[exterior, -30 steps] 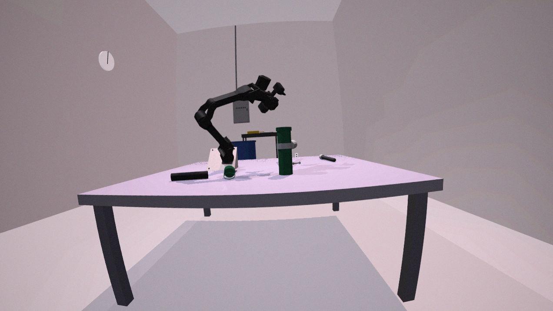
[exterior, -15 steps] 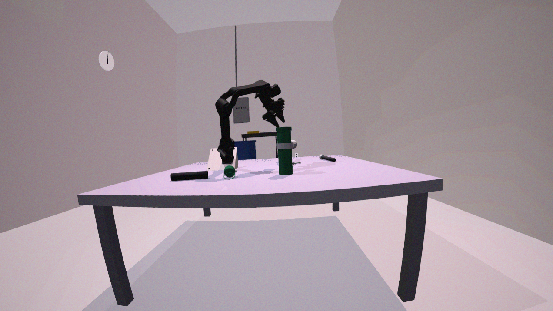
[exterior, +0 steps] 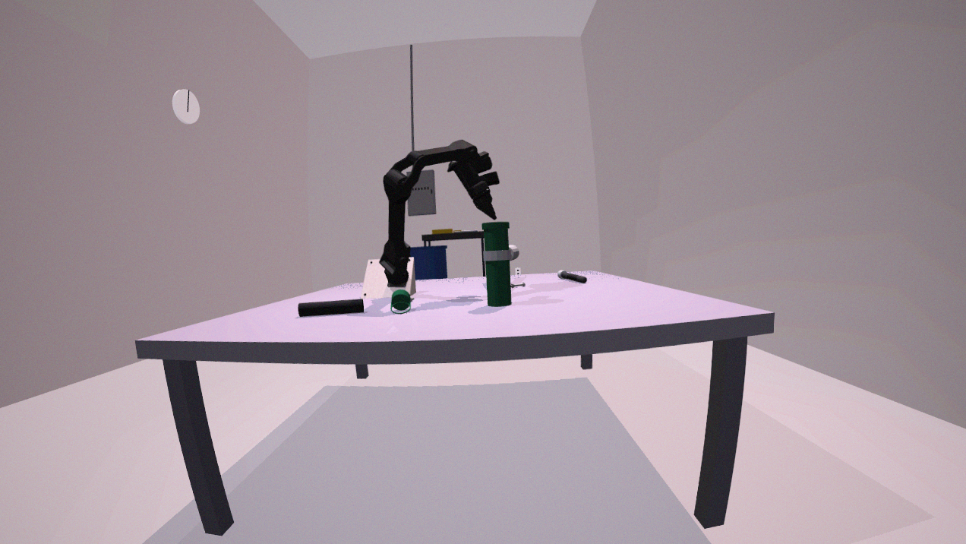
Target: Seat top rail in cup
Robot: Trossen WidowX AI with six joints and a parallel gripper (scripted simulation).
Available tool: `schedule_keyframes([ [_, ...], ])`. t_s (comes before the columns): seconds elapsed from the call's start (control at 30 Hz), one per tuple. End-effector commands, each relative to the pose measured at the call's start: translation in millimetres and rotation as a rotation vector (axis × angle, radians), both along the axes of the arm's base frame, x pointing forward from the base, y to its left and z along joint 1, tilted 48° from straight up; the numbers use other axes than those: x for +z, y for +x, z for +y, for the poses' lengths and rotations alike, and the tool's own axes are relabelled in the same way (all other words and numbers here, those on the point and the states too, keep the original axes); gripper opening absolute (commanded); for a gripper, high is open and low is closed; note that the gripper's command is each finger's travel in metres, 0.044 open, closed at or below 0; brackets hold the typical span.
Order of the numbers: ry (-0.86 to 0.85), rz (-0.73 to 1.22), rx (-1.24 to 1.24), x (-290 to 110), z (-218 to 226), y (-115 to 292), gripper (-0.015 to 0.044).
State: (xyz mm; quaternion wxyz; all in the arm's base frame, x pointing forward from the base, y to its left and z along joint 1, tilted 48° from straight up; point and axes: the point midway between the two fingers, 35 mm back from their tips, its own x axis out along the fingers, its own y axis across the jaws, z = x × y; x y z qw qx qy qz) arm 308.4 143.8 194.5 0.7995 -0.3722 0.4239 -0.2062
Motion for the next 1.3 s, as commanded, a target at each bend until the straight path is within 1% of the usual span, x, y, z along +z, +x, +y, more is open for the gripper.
schedule_keyframes([
  [0.0, -0.098, 0.097, 0.075, 14.4, -16.9, 8.8, 0.044],
  [0.23, -0.395, 0.401, 0.291, 48.7, -59.2, 23.8, 0.044],
  [0.47, -0.694, 0.733, 0.477, 84.6, -105.3, 28.9, 0.044],
  [0.53, -0.748, 0.799, 0.509, 91.3, -114.1, 28.7, 0.044],
  [0.97, -0.754, 0.808, 0.513, 91.2, -116.2, 28.8, 0.044],
  [1.07, -0.751, 0.809, 0.513, 82.8, -124.8, 30.7, 0.044],
  [1.27, -0.754, 0.806, 0.512, 54.6, -156.6, 33.1, 0.044],
])
